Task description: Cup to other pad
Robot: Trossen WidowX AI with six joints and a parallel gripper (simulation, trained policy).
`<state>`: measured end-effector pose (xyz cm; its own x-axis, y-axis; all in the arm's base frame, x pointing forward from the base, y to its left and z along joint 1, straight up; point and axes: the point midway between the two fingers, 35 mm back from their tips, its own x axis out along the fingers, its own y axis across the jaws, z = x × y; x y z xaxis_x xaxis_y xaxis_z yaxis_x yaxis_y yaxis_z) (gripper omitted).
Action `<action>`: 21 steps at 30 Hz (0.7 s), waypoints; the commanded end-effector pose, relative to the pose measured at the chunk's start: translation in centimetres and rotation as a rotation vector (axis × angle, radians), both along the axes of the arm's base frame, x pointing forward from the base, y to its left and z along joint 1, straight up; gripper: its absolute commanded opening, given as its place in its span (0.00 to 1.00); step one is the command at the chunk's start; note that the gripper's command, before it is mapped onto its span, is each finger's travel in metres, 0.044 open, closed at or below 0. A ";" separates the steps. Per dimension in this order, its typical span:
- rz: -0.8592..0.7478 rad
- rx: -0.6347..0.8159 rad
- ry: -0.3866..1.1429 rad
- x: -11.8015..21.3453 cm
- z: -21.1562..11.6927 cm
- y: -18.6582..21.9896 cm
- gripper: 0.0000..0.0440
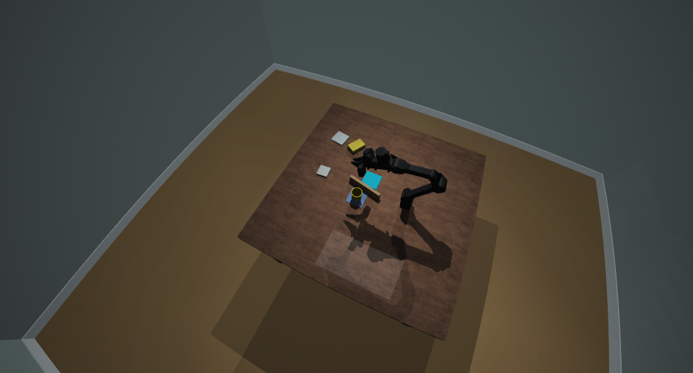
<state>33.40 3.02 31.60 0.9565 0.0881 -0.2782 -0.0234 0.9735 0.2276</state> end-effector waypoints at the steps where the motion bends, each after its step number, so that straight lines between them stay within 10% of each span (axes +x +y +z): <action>1: 0.006 0.039 0.032 0.2 0.2 0.5 0.29; 21: -0.030 0.257 0.309 0.5 -0.4 3.4 0.33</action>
<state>33.89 5.98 31.04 0.8470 0.1542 -0.5088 0.0970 0.8962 0.4330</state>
